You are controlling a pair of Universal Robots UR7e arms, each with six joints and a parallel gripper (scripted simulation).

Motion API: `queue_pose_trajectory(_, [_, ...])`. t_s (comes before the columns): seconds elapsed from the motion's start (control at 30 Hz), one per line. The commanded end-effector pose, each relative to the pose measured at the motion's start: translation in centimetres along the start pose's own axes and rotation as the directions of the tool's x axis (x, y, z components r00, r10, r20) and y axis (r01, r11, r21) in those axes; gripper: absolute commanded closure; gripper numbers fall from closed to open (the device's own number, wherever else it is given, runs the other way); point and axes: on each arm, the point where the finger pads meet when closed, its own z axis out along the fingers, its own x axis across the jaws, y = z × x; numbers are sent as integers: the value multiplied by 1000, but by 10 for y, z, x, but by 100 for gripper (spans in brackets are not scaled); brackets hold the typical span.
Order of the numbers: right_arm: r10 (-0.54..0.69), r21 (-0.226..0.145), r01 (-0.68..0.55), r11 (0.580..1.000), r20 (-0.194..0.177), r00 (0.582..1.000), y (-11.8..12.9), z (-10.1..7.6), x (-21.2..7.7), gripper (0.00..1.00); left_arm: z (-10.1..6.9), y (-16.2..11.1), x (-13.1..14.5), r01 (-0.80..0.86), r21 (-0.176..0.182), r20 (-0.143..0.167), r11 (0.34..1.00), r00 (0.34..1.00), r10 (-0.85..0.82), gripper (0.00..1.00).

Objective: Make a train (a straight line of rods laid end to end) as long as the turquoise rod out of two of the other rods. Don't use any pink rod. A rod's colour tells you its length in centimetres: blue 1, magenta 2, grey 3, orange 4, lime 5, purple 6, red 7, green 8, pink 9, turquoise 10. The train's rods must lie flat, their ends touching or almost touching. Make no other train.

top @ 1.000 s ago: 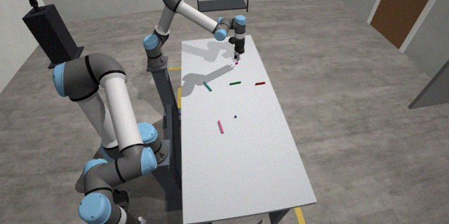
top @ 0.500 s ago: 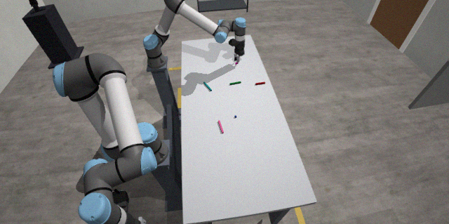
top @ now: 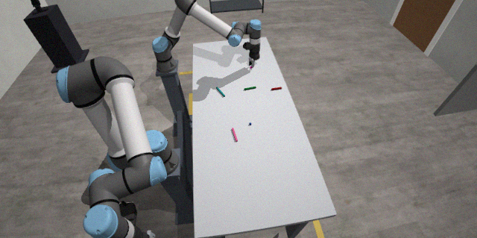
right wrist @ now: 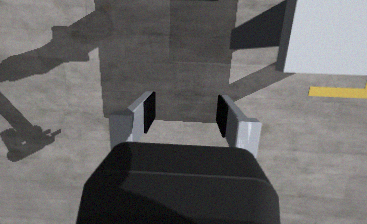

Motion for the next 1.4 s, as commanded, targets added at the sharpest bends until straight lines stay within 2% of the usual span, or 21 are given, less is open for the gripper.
queue_pose_trajectory(0.0, [0,-1,0,1000,0,1000,0,0,0,0,-1,0,0,0,-2,2,1000,1000,0,46])
queue_pose_trajectory(0.53, [0,-1,0,1000,0,1000,0,0,0,0,0,0,0,0,-2,2,1000,1000,0,46])
queue_pose_trajectory(1.37, [0,-1,0,1000,0,1000,0,0,0,0,14,0,0,0,-2,2,1000,1000,0,46])
